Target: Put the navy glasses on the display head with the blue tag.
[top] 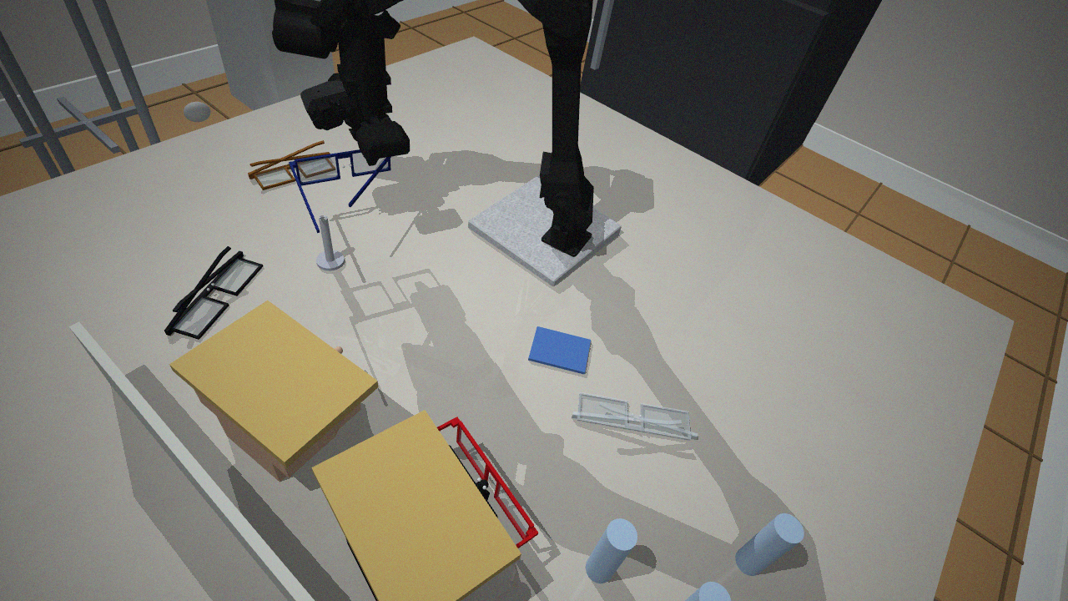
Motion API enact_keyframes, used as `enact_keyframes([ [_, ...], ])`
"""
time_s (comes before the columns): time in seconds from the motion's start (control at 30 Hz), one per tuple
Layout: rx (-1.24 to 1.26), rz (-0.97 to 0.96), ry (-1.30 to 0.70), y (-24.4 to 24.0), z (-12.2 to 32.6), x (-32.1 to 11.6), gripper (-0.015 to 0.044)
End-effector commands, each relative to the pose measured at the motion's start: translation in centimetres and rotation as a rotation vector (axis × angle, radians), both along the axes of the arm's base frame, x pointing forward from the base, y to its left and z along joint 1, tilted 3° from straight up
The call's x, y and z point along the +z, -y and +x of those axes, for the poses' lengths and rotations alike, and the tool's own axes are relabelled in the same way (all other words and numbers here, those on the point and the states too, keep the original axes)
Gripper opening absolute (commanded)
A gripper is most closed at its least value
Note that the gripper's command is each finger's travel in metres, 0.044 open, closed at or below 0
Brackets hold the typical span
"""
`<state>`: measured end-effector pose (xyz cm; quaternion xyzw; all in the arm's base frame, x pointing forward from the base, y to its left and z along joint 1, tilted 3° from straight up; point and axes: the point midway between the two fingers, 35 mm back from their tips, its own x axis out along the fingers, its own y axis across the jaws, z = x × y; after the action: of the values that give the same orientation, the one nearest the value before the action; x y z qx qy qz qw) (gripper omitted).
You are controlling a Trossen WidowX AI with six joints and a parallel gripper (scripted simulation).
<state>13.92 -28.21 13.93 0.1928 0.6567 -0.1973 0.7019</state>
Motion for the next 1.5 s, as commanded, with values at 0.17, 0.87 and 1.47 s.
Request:
enact_keyframes([
  [0.17, 0.069, -0.002, -0.003, 0.0, 0.3, 1.1, 0.0],
  [0.87, 0.915, -0.054, -0.019, 0.5, 5.5, 1.8, 0.0],
  [1.47, 1.65, -0.102, -0.032, 0.1, 10.1, 2.1, 0.0],
])
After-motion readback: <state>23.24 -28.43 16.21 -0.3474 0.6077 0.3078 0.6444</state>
